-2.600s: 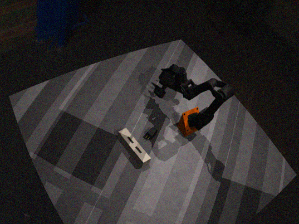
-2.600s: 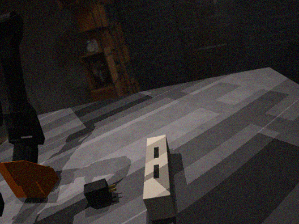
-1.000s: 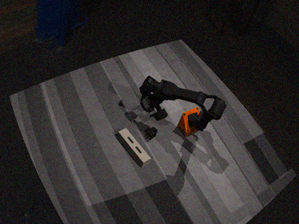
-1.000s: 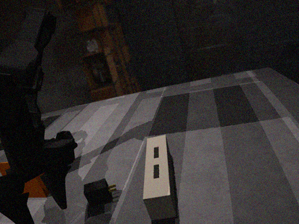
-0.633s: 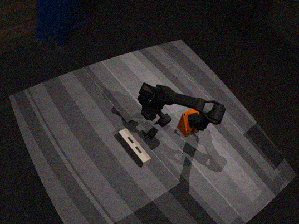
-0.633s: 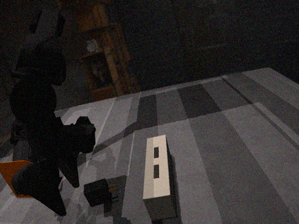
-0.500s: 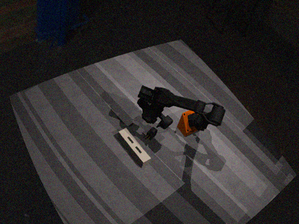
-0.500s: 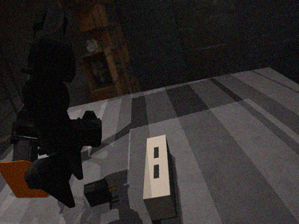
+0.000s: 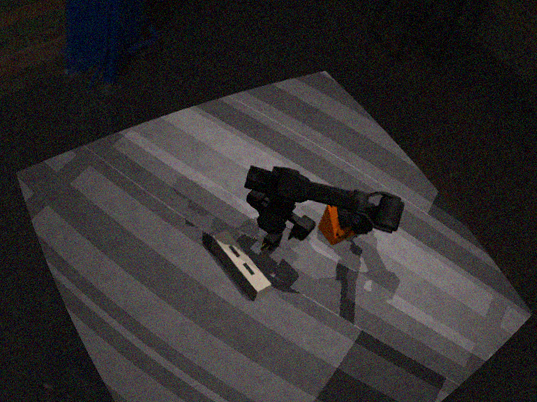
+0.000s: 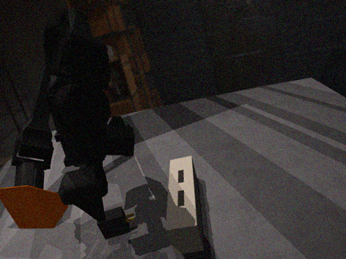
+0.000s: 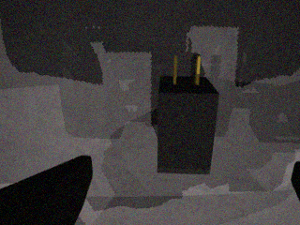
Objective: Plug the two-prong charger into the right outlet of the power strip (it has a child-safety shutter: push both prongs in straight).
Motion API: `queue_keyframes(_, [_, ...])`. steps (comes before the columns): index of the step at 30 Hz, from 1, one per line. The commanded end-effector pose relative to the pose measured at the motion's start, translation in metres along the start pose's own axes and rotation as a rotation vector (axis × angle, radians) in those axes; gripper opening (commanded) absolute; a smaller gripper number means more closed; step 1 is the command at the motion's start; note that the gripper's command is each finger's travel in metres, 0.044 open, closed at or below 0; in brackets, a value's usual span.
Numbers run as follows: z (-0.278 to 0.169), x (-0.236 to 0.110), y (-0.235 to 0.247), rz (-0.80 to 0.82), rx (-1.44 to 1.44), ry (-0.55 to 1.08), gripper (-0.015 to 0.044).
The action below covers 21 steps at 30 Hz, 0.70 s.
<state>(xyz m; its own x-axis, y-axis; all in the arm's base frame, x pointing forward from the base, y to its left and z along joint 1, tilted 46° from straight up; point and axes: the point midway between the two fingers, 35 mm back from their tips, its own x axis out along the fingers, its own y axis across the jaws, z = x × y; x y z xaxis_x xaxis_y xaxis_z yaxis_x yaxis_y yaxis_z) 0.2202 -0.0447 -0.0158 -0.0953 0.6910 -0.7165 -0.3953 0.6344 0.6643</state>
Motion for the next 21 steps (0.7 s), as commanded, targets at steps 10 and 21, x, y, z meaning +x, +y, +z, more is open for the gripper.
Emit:
queue_keyframes(10, [0.002, 0.016, 0.001, 0.005, 0.001, -0.002, 0.0440])
queue_keyframes(21, [0.003, 0.034, 0.000, 0.005, 0.001, -0.002, 0.0440])
